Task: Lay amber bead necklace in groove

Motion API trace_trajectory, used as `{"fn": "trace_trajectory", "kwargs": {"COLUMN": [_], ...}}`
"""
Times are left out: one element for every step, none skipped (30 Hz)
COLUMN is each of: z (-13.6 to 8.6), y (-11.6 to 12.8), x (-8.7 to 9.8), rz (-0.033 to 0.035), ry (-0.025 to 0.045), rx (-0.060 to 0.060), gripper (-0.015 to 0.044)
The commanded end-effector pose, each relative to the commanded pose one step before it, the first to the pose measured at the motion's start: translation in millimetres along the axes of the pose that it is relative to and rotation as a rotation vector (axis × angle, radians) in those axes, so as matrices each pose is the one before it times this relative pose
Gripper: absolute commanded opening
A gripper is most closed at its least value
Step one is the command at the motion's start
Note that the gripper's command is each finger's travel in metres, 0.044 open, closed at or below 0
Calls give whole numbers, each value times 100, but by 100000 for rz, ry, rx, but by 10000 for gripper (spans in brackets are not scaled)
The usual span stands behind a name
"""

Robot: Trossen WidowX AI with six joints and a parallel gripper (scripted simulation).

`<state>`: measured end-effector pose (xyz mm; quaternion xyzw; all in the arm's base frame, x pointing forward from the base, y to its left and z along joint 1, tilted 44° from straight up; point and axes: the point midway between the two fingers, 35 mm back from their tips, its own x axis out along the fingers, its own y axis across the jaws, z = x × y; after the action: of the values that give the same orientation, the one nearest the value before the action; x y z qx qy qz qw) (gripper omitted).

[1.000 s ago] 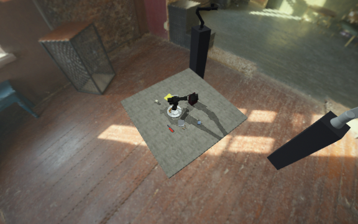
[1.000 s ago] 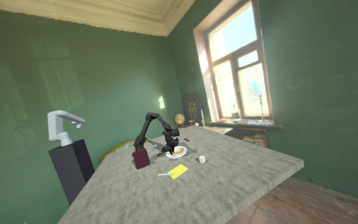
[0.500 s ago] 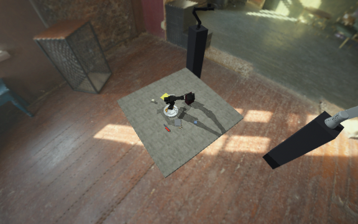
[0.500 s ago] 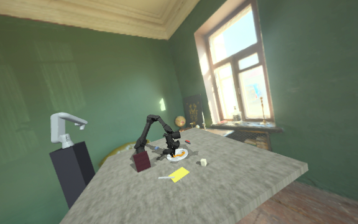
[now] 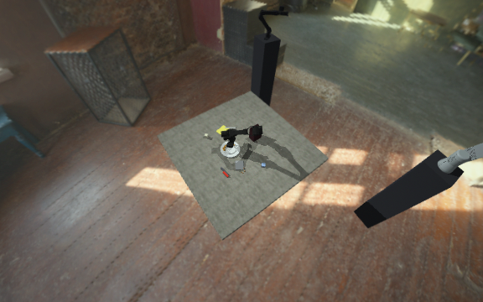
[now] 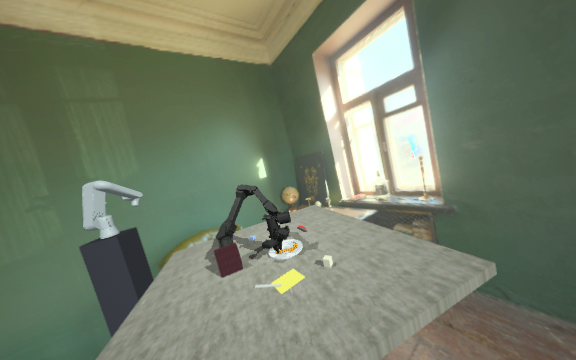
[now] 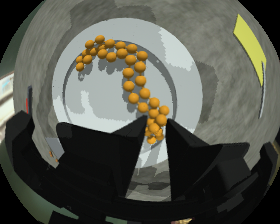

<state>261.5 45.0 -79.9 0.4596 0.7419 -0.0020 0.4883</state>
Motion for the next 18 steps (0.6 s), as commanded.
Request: {"fn": "trace_trajectory", "kwargs": {"z": [6,0,0,0,0,1,0,-4,-7,-8,-6,-2,0,0,0,0,0,-32], "y": [43,0,0,0,-2,-6,-11,-15,-16,-13,-8,-3,0,0,0,0,0,39], "x": [-20,0,0,0,-45,-135,-226,-297,-298,-229,-138,-46,0,0,0,0,0,-1], "rz": [126,0,0,0,9,28,48,67,71,57,36,12,0,0,0,0,0,-1], "ry": [-49,0,0,0,14,42,71,97,100,79,49,16,0,0,0,0,0,-2], "rx": [-187,0,0,0,29,87,144,188,187,142,85,28,0,0,0,0,0,2], "gripper": [0,0,0,0,0,0,0,0,0,0,0,0,0,0,0,0,0,0]}}
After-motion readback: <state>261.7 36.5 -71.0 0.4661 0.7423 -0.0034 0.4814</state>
